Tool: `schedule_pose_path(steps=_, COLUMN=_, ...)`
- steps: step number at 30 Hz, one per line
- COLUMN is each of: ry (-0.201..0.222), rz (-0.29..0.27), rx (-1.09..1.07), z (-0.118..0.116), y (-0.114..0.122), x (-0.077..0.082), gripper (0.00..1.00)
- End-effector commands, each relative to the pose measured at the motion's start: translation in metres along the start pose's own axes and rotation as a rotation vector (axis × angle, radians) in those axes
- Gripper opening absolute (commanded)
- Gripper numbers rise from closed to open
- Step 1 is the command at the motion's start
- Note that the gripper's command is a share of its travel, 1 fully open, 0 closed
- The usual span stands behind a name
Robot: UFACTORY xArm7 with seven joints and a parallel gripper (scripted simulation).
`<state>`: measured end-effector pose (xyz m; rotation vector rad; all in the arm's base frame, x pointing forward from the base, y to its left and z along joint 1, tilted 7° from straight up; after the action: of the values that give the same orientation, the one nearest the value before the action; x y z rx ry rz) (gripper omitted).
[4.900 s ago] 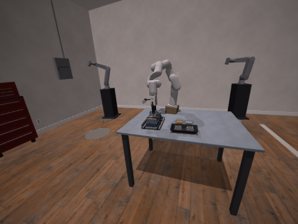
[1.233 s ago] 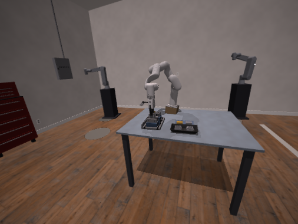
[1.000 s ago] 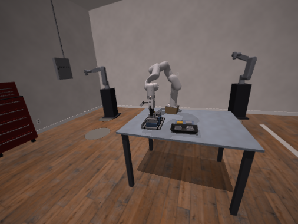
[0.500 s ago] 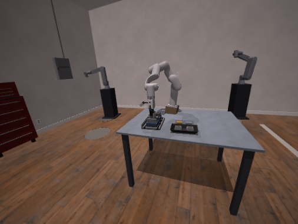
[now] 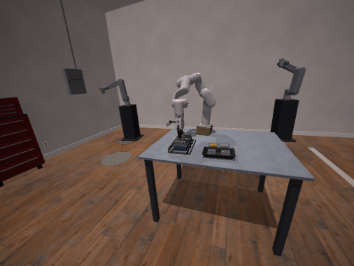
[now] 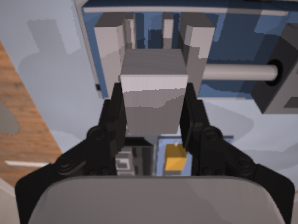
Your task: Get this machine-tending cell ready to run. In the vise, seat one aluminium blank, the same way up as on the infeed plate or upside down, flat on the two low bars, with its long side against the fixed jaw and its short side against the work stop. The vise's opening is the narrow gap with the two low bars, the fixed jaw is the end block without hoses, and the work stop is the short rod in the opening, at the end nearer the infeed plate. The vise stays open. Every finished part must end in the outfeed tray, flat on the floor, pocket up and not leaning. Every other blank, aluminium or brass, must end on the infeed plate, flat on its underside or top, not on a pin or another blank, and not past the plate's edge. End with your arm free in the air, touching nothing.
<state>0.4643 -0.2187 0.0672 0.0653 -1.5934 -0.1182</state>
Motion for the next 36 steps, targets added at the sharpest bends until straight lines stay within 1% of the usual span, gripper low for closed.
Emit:
schedule_pose_path(steps=1, ry=-0.004, rz=0.002, rx=0.000, z=-0.0014, y=-0.0006, x=0.0015, gripper=0.00)
schedule_pose_path(steps=36, ry=-0.004, rz=0.002, rx=0.000, z=-0.0014, y=-0.0006, x=-0.0071, gripper=0.00)
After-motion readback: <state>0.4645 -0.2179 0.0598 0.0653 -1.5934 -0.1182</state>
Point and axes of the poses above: the point where the finger pads meet when closed, its own x axis back along the fingers, its own z axis across the jaws, y = z × x, the point moved 3 cm from there along x, back along the fingers, and after that the axes turned 4 degrees about x, right-handed, at the moved point
